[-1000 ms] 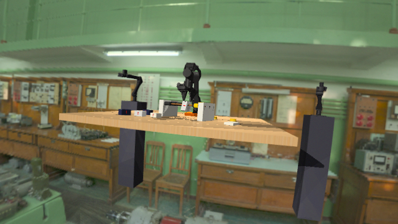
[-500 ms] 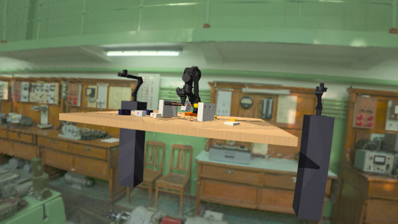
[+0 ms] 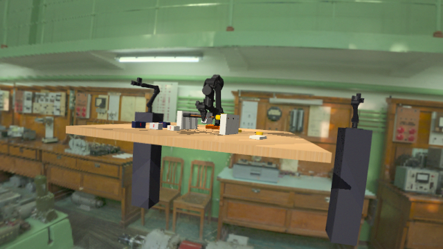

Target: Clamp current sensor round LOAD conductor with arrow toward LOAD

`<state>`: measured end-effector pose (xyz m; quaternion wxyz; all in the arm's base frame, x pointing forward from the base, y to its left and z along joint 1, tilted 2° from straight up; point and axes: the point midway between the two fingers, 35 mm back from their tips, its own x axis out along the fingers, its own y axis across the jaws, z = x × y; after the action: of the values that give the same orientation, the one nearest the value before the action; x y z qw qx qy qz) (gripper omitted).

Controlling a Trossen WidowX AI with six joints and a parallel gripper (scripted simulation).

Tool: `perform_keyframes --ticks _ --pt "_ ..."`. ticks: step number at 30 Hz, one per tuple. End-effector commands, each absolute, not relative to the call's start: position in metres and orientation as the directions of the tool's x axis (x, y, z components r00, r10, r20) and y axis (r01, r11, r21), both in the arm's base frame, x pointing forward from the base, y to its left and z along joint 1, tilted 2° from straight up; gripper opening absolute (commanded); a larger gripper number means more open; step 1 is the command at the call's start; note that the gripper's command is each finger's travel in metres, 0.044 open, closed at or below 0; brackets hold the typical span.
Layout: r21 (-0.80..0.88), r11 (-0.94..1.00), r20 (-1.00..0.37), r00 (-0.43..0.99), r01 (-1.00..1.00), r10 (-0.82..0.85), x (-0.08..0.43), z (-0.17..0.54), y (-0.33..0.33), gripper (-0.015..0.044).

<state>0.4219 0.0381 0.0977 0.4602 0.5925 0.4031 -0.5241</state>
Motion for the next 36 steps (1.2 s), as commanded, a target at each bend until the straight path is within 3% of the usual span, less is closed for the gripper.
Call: perform_keyframes --ticks 1,25,36 --pt "0.118 -0.246 -0.993 0.121 0.962 -0.002 0.4216 0.0909 0.0383 0.0440" --pt "0.122 -0.251 -0.992 0.124 0.960 -0.005 0.4219 0.0952 0.0380 0.0287" --pt "0.122 -0.251 -0.992 0.124 0.960 -0.005 0.4219 0.0952 0.0380 0.0000"
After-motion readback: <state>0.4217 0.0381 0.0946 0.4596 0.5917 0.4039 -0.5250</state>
